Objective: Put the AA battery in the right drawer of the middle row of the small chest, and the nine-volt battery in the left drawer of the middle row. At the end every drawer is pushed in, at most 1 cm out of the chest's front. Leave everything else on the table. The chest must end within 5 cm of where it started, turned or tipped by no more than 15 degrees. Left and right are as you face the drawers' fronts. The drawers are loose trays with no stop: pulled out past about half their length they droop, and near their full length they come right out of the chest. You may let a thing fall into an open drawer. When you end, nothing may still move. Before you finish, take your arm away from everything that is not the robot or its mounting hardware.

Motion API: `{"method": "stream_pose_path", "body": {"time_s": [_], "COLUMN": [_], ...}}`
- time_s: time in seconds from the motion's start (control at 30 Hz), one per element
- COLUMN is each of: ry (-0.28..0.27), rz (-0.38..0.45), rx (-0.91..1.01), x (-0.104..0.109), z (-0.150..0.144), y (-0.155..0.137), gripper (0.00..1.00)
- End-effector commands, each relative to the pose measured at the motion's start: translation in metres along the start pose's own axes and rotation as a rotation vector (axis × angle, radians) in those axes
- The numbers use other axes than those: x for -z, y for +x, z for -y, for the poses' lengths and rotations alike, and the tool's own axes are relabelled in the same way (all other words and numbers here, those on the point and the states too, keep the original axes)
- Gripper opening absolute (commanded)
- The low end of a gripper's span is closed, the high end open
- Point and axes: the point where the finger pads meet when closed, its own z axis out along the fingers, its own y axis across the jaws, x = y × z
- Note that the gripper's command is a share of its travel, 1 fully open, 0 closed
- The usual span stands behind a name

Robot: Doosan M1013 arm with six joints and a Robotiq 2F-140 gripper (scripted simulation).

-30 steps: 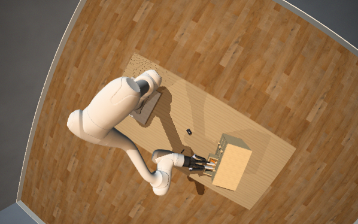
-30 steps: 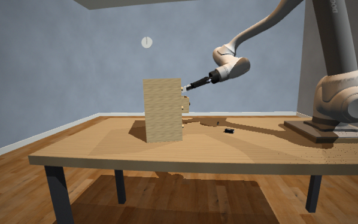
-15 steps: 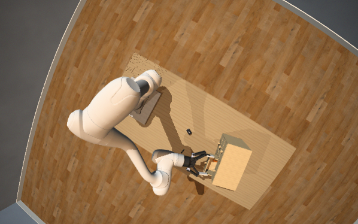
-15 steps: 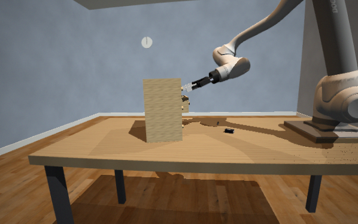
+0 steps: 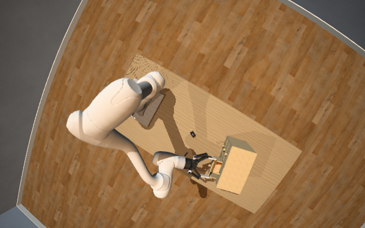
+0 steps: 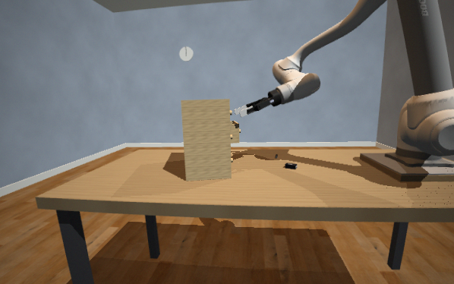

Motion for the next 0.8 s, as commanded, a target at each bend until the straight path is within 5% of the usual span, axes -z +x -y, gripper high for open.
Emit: {"method": "stream_pose_path", "body": {"time_s": [0.0,0.77], "ry": [0.001,0.001], "rz": [-0.001,-0.001], "rx": [0.002,0.002], "x": [0.020,0.127], "z": [0.001,0.000], "y": [-0.005,-0.037], "gripper": [1.00,1.00]}}
